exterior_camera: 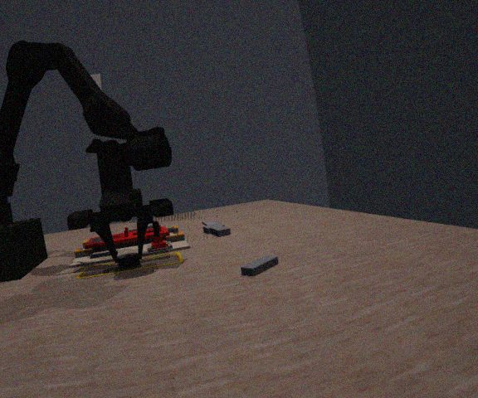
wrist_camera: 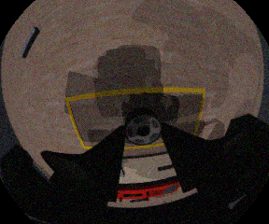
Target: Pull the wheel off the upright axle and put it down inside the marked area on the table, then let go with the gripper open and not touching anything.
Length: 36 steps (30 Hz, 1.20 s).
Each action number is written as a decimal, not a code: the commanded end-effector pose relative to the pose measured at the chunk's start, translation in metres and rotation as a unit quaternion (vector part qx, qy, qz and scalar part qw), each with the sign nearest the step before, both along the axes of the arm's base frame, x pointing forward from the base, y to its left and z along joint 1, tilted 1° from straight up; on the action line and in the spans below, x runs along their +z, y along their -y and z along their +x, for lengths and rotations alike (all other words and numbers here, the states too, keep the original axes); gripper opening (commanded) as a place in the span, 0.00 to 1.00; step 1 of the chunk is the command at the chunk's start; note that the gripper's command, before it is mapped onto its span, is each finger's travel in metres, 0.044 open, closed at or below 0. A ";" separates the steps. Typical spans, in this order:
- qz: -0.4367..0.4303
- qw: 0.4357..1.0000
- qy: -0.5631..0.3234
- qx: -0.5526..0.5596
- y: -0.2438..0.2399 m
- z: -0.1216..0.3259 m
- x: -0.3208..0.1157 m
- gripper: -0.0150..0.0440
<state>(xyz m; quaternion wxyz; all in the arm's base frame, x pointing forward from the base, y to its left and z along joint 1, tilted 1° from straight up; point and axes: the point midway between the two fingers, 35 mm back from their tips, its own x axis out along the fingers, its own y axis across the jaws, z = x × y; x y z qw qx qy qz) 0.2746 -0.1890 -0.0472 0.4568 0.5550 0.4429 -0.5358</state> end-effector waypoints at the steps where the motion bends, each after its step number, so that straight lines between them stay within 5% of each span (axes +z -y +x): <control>1: 0.001 1.000 -0.001 0.000 0.000 0.000 0.000 0.57; 6: 0.000 1.000 0.000 0.000 0.000 0.000 0.008 0.76; 15: -0.003 1.000 0.004 0.001 0.000 -0.002 0.060 0.76; 21: -0.003 1.000 0.004 -0.001 -0.022 -0.034 0.081 1.00; 27: -0.001 1.000 0.001 0.001 -0.050 -0.076 0.102 1.00; 36: -0.001 1.000 0.001 0.001 -0.051 -0.077 0.103 1.00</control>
